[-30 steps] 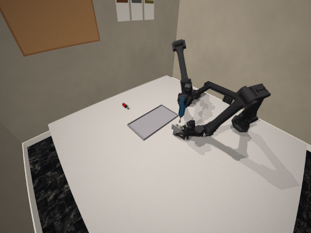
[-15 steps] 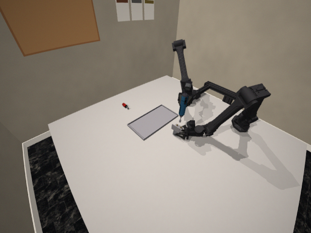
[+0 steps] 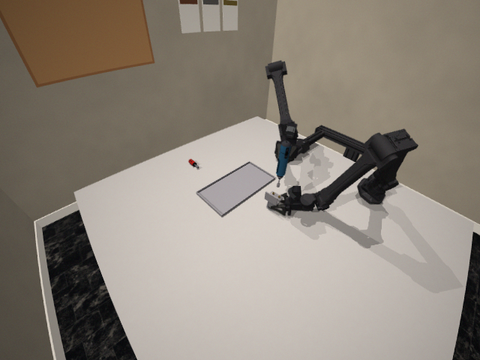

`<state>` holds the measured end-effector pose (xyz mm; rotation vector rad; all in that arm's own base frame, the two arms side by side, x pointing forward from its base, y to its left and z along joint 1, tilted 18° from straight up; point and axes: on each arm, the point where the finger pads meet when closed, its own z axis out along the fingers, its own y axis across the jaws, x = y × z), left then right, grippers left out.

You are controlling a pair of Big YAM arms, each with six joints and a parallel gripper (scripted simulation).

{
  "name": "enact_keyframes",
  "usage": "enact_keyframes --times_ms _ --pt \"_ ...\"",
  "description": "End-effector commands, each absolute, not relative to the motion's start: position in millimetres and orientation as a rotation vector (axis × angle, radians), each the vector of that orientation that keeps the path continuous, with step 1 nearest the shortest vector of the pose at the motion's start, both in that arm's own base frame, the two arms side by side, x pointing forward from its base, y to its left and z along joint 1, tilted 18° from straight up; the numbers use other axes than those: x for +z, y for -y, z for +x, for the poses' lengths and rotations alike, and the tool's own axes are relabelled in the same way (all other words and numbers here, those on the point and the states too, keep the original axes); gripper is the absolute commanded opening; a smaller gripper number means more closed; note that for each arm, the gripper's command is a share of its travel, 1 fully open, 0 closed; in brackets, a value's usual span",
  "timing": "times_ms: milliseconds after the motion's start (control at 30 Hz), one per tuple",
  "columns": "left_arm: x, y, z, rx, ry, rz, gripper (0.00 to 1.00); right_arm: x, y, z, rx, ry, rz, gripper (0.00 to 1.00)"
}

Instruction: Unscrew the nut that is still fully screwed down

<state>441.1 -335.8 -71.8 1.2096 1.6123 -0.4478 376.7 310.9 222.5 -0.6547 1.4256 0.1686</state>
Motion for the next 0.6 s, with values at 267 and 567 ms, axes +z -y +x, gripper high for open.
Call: enact_keyframes --times_ms 267,567 --pt "-66.2 340.4 446.2 -0.446 -1.592 1.206 0.59 238.1 -309.0 358.4 0.197 -1.394 -0.643 0.42" --pt "-66.2 340.4 446.2 -0.446 -1.592 1.206 0.59 239.6 -306.3 354.2 0.198 -1.389 -0.639 0.42"
